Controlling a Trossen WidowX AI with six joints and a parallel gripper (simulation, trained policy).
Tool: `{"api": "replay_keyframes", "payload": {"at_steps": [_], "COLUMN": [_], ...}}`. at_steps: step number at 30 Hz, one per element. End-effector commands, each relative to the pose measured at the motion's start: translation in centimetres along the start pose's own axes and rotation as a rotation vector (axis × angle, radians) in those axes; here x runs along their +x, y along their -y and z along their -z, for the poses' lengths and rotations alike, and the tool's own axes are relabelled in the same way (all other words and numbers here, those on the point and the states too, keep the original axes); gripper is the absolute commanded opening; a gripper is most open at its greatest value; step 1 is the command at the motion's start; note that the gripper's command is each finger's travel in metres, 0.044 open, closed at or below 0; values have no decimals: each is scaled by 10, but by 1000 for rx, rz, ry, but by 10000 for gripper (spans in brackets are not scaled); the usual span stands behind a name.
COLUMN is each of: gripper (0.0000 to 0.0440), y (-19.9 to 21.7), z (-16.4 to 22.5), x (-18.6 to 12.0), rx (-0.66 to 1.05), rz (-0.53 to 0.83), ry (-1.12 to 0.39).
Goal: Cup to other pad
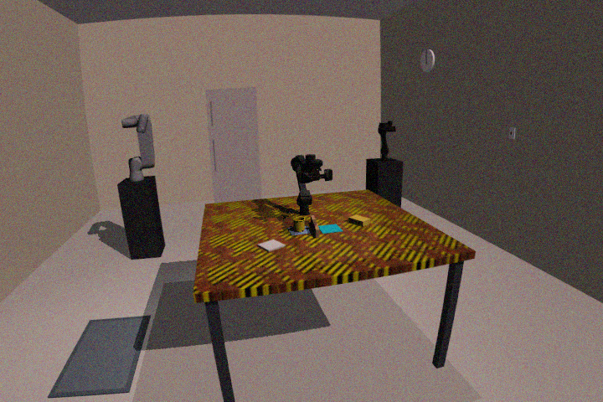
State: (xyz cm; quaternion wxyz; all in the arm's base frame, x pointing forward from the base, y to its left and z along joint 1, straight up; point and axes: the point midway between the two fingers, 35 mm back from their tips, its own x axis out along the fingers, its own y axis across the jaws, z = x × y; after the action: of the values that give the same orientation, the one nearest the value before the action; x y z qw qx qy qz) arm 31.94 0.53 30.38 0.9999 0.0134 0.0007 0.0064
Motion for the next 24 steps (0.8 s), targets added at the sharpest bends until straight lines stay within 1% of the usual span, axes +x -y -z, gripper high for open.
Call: {"api": "replay_keyframes", "payload": {"at_steps": [1,11,13,15,24], "gripper": [374,111,71,73,110], "y": [0,1,0,-1,-10], "z": [1,13,17,20,30], "x": [0,0,1,1,5], "rx": [1,26,31,38,73], "rz": [4,31,33,30,11], "ry": [-5,-102,-130,-158,-280]}}
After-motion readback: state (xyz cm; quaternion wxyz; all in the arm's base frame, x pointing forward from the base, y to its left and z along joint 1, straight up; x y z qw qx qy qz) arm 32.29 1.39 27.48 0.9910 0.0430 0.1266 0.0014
